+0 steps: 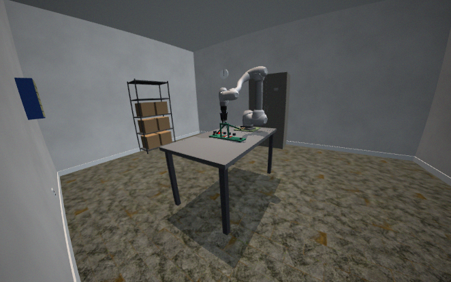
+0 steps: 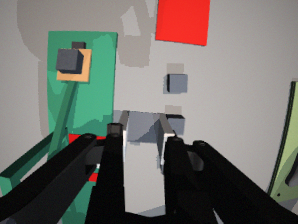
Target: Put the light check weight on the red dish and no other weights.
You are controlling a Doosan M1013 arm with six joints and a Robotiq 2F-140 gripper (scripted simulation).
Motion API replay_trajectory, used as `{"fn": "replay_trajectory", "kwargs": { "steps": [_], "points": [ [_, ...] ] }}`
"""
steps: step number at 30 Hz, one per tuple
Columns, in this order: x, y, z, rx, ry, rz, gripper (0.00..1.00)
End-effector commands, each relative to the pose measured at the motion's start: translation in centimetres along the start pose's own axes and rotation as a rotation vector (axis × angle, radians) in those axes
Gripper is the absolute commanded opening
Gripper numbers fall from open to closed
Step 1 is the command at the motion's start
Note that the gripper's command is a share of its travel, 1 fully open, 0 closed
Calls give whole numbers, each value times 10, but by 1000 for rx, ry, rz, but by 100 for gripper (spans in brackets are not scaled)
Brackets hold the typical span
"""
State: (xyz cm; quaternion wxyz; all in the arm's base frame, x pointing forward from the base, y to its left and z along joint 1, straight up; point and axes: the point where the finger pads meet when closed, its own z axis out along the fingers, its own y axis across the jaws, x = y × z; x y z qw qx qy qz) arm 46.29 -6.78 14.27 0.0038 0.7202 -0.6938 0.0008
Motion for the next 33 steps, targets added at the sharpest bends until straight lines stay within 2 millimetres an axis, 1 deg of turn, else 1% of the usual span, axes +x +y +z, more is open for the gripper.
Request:
{"fn": "replay_trajectory", "kwargs": {
  "steps": [1, 2, 4, 6, 7, 8, 9, 11, 14, 17, 33],
  "points": [
    [41, 6, 11, 2, -7, -4, 24],
    [62, 12, 16, 2, -7, -4, 24],
    [62, 12, 16, 2, -7, -4, 24],
    [98, 26, 26, 2, -7, -4, 24],
    [98, 26, 26, 2, -7, -4, 24],
    [112, 33, 30, 2, -7, -4, 24],
    [112, 33, 30, 2, -7, -4, 24],
    [134, 45, 37, 2, -7, -4, 24],
    [153, 56, 42, 2, -7, -4, 24],
    [158, 59, 43, 2, -7, -4, 24],
    [158, 59, 44, 2, -7, -4, 24]
  ]
}}
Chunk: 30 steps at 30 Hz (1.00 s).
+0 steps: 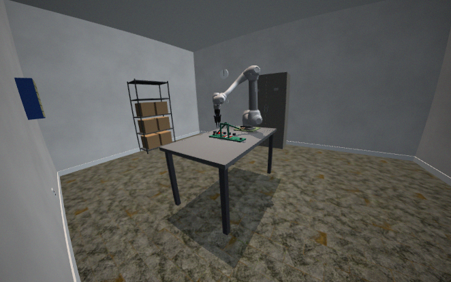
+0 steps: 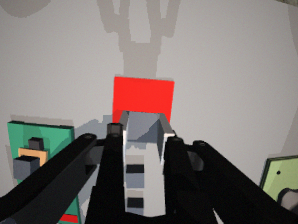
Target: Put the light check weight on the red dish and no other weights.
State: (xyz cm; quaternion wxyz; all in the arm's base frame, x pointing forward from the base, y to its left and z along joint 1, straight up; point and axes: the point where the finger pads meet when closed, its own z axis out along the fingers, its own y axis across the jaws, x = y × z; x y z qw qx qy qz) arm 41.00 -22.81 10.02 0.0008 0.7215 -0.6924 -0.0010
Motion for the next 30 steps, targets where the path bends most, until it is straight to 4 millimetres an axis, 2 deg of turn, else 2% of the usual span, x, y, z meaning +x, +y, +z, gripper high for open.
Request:
{"fn": "replay_trajectory", "kwargs": {
  "steps": [1, 7, 20, 30],
  "points": [
    [0, 0, 1, 0, 0, 0, 24],
    [0, 0, 8, 0, 0, 0, 24],
    [0, 0, 50, 0, 0, 0, 24],
    [0, 0, 67, 0, 0, 0, 24]
  ]
}}
